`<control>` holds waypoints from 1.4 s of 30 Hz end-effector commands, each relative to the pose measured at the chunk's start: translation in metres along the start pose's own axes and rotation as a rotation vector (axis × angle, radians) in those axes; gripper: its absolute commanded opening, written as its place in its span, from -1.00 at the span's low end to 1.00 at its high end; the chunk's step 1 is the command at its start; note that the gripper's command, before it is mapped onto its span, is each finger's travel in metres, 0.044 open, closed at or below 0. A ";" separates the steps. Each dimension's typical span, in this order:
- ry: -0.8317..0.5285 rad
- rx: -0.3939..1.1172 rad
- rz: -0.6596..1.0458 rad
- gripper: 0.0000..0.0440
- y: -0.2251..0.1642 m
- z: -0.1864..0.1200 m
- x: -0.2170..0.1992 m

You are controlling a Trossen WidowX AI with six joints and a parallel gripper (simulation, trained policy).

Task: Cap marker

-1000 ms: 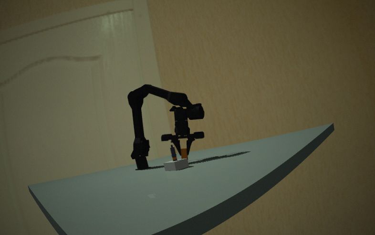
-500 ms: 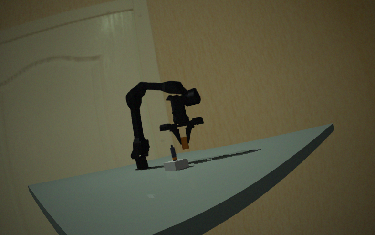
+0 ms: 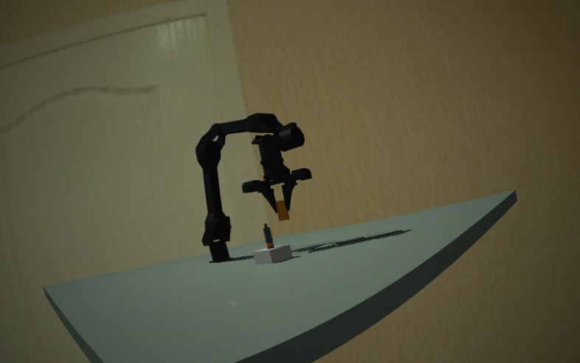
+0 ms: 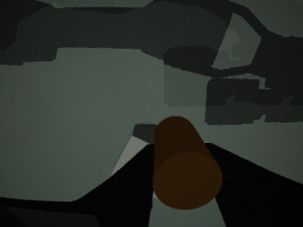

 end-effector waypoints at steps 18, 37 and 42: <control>0.025 0.006 0.133 -0.84 -0.070 -0.016 0.000; 0.090 -0.037 0.170 -0.95 -0.086 0.009 0.001; 0.106 -0.051 0.158 -0.96 -0.087 0.023 0.001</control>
Point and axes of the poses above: the point midway between the two fingers, 35 mm back from their tips, its own z axis out along the fingers, its own x axis across the jaws, y = z × x, the point moved 4 cm from there along -z, back along the fingers, and after that the axes turned 15 degrees about z, right-handed, at the moved point
